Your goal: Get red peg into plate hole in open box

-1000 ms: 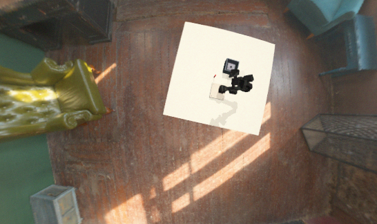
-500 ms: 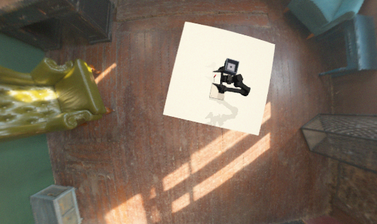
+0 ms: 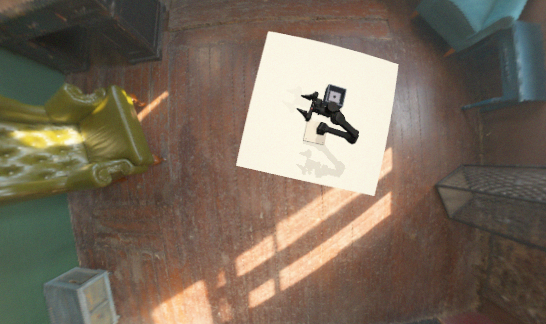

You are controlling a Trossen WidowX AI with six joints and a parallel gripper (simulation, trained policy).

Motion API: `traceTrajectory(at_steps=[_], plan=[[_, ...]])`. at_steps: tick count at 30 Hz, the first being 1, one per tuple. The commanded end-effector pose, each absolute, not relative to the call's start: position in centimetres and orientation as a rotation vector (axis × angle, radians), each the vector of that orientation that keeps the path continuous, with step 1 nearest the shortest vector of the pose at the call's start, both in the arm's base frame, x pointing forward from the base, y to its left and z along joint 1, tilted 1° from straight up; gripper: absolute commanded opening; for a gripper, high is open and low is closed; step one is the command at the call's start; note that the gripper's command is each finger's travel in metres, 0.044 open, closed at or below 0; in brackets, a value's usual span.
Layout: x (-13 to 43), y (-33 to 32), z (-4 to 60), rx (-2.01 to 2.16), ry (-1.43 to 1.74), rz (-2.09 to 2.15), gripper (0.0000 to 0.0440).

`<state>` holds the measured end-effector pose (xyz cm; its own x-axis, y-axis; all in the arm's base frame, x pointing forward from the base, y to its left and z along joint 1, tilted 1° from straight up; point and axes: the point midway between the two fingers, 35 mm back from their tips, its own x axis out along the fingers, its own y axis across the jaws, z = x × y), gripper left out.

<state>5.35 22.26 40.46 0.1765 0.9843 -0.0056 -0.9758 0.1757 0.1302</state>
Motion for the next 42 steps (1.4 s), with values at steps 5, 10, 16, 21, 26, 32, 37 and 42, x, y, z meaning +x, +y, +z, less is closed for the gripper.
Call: traceTrajectory(at_steps=[5,10,16,21,26,32,37,42], plan=[[9.1,22.7,36.1,0.117,0.307,1.210,0.0440],[11.3,22.4,33.3,0.138,0.440,1.084,0.0440],[13.6,21.6,30.1,0.173,0.591,0.926,0.0440],[15.1,20.5,27.4,0.210,0.709,0.790,0.0440],[16.3,19.3,24.9,0.251,0.820,0.649,0.0440],[17.2,17.6,22.1,0.303,0.944,0.475,0.0440],[17.6,16.1,19.8,0.349,1.039,0.325,0.0440],[17.8,14.6,17.7,0.394,1.126,0.170,0.0440]])
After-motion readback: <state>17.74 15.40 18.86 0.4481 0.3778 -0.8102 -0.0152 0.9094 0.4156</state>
